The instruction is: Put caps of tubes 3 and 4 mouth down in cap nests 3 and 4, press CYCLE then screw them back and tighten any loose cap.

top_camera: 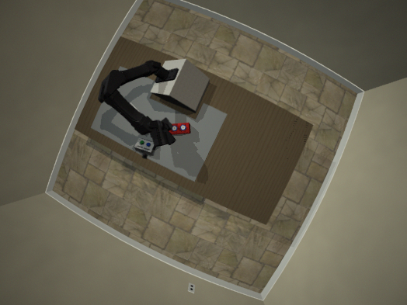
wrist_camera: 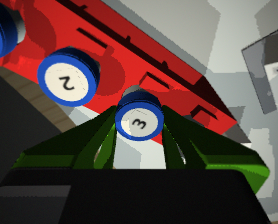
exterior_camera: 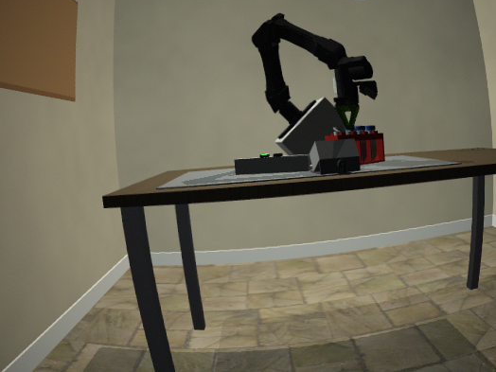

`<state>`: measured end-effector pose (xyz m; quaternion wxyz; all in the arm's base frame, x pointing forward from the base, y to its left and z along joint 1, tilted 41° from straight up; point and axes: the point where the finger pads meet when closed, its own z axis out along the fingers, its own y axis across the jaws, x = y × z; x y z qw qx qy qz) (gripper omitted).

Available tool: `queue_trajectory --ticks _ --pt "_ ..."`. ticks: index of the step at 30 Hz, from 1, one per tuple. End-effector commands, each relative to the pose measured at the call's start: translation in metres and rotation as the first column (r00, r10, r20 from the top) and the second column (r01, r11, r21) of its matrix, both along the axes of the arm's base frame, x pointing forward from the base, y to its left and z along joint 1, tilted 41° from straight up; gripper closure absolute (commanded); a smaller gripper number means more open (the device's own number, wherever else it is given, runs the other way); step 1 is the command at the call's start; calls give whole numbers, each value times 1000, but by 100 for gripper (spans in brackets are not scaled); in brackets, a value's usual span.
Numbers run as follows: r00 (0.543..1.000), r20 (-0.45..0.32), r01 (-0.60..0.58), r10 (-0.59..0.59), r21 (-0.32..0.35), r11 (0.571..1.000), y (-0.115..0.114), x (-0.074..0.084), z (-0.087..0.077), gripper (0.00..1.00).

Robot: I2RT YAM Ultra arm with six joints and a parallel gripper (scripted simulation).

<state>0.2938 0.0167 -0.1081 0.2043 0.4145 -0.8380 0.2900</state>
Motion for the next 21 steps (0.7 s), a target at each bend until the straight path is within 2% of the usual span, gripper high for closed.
queue_trajectory --ticks 1,8,12,15,21 --pt "1000 4 -14 14 6 1000 3 3 2 100" --pt "1000 4 -14 14 6 1000 3 3 2 100" --pt "992 91 86 -85 -3 996 3 3 2 100" --pt "988 113 111 -110 -4 994 3 3 2 100" --pt "937 242 259 -252 3 966 3 3 2 100"
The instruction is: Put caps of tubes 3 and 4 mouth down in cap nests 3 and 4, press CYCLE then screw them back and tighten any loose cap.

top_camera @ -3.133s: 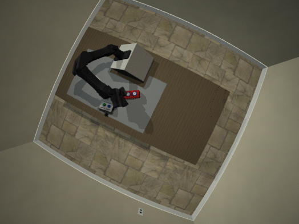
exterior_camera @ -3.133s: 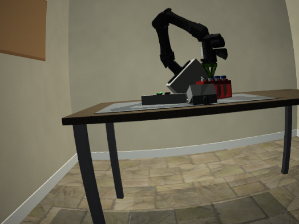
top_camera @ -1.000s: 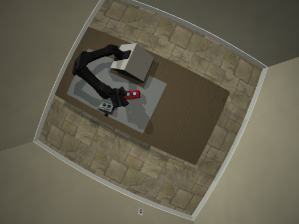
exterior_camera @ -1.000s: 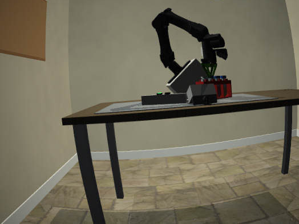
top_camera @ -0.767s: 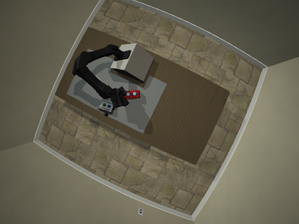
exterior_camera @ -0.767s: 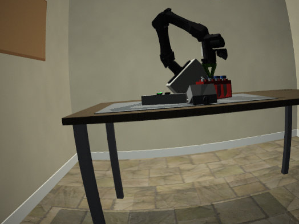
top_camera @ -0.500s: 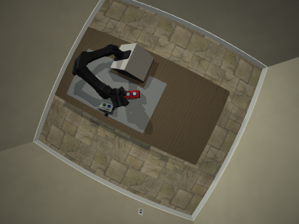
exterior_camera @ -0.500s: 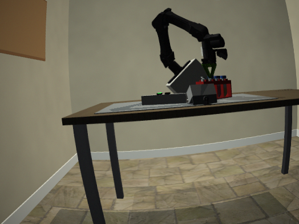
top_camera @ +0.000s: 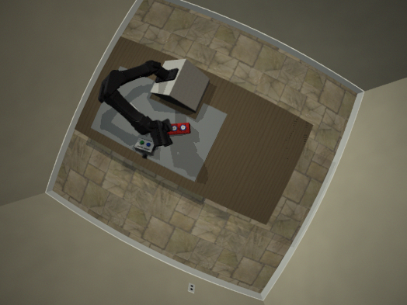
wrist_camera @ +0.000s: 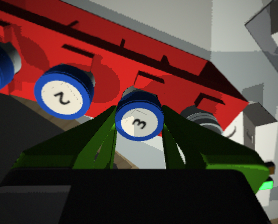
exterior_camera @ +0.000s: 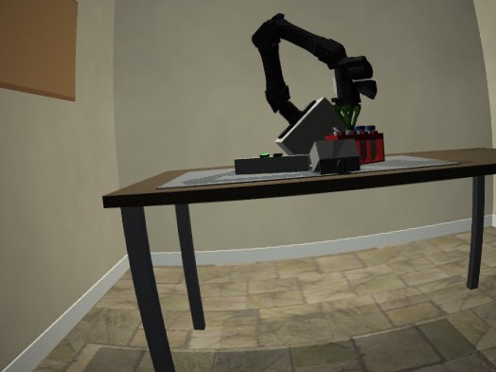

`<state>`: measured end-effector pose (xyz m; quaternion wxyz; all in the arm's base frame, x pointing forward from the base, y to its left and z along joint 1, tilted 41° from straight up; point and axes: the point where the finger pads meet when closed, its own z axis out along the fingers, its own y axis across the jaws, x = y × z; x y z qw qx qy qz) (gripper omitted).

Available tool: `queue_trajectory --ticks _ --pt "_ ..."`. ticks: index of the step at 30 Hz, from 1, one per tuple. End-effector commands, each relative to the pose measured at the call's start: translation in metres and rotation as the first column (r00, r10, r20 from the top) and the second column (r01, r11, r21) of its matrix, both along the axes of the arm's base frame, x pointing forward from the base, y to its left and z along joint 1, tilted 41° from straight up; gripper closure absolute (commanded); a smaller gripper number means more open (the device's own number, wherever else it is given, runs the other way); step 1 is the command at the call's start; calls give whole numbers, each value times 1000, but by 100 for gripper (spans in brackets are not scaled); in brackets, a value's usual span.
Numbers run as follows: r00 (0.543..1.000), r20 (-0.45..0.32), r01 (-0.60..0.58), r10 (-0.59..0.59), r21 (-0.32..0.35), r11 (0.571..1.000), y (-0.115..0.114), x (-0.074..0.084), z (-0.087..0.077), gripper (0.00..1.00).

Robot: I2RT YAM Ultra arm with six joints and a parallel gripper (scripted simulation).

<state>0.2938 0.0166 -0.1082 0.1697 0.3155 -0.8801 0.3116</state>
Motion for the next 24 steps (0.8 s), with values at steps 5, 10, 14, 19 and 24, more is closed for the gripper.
queue_trajectory --ticks 5,10,14,19,24 --pt "957 202 212 -208 -2 977 3 3 1 100" --pt "924 265 285 -276 6 959 3 3 1 100" --pt "865 347 378 -362 23 925 3 3 1 100" --pt "856 358 391 -374 27 920 3 3 1 100" --pt "856 358 391 -374 27 920 3 3 1 51"
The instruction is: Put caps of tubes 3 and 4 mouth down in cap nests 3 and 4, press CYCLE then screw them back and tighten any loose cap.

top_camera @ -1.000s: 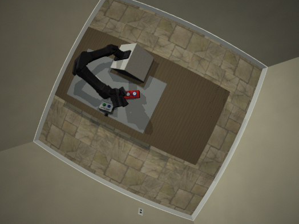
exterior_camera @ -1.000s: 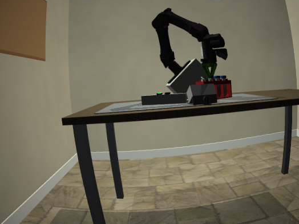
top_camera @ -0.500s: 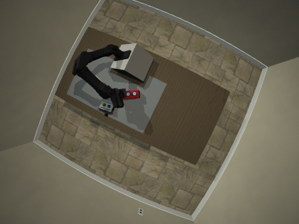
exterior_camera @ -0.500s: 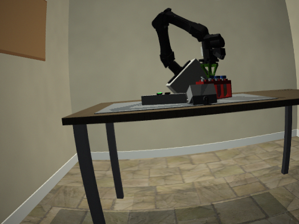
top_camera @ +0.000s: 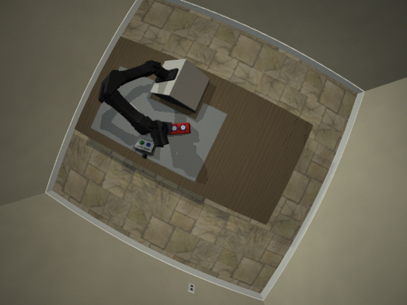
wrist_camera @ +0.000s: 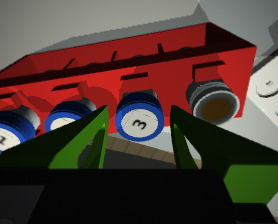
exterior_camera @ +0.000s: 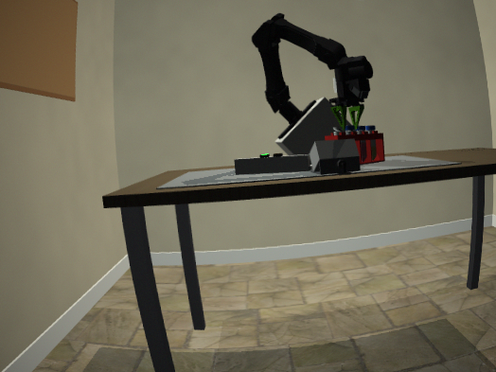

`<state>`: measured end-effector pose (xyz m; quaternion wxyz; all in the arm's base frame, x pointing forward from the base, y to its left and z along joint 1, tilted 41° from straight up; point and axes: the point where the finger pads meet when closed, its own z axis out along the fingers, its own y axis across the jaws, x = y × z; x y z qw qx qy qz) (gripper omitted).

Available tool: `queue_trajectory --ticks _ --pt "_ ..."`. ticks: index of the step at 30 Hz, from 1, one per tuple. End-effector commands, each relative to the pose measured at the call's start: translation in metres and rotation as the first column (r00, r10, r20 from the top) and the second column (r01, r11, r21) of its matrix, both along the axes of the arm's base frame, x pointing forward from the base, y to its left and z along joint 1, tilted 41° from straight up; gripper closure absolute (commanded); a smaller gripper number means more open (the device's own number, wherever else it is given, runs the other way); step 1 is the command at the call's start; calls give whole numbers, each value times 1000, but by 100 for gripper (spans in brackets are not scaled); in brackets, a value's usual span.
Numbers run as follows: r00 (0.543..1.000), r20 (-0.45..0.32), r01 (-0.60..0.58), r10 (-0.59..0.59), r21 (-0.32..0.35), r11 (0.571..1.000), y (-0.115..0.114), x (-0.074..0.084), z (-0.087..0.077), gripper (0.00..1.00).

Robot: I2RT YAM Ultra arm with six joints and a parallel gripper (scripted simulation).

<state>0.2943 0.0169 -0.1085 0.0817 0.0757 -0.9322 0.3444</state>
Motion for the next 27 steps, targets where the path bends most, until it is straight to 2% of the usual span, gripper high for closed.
queue_trajectory --ticks 1,9,13,18,20,27 --pt "1000 21 8 -8 2 1000 2 2 2 51" --pt "1000 21 8 -8 2 1000 2 2 2 51" --pt "990 -83 -111 113 21 994 3 2 2 51" --pt "943 -206 -253 261 63 965 3 2 2 51" --pt "943 -206 -253 261 63 965 3 2 2 51" --pt "815 -359 -431 455 149 890 3 2 2 51"
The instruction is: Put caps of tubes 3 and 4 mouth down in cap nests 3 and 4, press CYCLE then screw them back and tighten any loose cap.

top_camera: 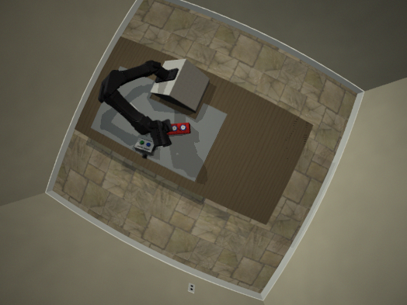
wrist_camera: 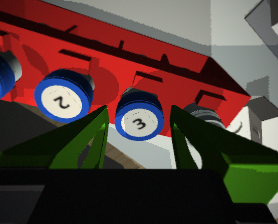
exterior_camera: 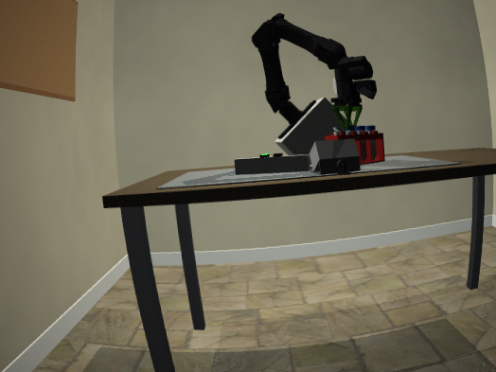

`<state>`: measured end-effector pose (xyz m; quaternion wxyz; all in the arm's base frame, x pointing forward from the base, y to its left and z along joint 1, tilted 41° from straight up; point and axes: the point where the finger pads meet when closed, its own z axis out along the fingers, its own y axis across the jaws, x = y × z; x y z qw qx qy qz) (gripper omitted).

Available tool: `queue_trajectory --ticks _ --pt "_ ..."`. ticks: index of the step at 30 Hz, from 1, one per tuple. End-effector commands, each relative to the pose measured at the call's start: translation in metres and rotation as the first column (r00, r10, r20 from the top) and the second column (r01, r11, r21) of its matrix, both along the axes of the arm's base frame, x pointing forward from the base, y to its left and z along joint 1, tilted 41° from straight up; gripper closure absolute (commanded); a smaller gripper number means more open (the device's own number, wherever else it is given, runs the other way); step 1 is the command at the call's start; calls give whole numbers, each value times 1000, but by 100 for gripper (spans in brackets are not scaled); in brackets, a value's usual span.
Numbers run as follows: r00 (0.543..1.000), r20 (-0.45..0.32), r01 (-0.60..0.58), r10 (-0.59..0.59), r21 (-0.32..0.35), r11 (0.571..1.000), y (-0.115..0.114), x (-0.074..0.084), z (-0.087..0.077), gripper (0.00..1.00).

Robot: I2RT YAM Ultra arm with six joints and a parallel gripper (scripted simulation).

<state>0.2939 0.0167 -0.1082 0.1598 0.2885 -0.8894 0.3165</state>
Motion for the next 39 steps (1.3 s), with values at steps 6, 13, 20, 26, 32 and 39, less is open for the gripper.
queue_trajectory --ticks 6,13,20,26,32,39 --pt "924 -237 -291 301 79 954 3 3 2 51" --pt "830 -345 -416 439 142 898 3 3 2 51" --pt "644 -467 -559 605 253 790 3 3 2 51" --pt "481 -529 -632 699 344 695 3 3 2 51" --pt "298 -567 -677 768 441 589 3 3 2 51" --pt "25 -576 -691 817 580 431 3 3 2 51"
